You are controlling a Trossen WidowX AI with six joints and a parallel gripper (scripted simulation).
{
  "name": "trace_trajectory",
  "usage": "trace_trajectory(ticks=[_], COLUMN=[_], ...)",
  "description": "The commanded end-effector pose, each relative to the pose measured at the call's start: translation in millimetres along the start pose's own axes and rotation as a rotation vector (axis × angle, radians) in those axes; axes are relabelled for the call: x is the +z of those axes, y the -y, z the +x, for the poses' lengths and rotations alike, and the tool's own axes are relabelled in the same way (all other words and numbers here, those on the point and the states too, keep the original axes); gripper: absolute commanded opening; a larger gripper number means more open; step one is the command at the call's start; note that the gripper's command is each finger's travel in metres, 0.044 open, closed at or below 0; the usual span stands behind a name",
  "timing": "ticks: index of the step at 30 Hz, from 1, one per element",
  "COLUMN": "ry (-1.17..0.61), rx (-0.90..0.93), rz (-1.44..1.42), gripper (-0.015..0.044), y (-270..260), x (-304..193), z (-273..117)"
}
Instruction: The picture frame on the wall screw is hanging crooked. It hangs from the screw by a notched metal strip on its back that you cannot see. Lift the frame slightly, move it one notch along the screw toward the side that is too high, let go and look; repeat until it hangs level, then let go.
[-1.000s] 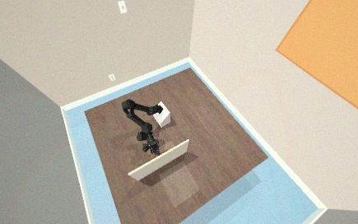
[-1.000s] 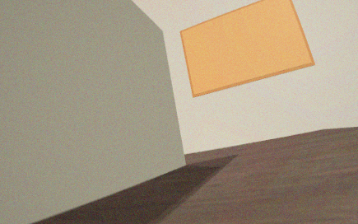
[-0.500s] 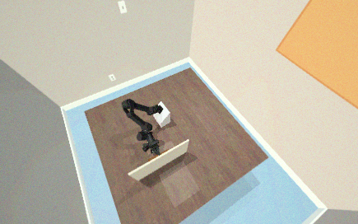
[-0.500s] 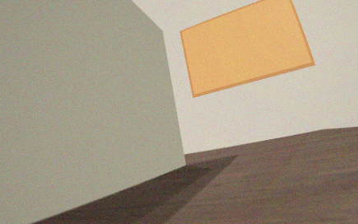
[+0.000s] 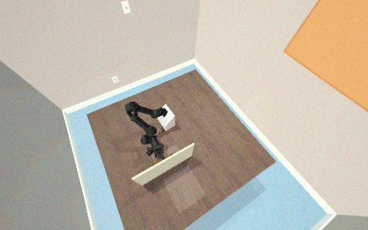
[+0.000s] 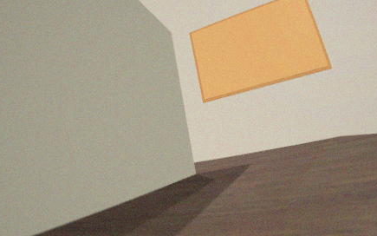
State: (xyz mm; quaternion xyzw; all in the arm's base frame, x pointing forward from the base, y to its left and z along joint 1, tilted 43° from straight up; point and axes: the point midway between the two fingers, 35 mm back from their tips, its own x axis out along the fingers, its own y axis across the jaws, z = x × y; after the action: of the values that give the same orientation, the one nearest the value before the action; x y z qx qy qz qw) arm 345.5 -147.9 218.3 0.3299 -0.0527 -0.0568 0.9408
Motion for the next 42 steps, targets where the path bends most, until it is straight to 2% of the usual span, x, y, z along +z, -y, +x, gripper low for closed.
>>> trace_trajectory(ticks=[1, 42], ry=[0.0, 0.0], rx=[0.012, 0.012], rz=[-0.009, -0.01], gripper=[0.0, 0.0], y=[-2.7, -2.8], x=[0.9, 8.3], z=[0.2, 0.2])
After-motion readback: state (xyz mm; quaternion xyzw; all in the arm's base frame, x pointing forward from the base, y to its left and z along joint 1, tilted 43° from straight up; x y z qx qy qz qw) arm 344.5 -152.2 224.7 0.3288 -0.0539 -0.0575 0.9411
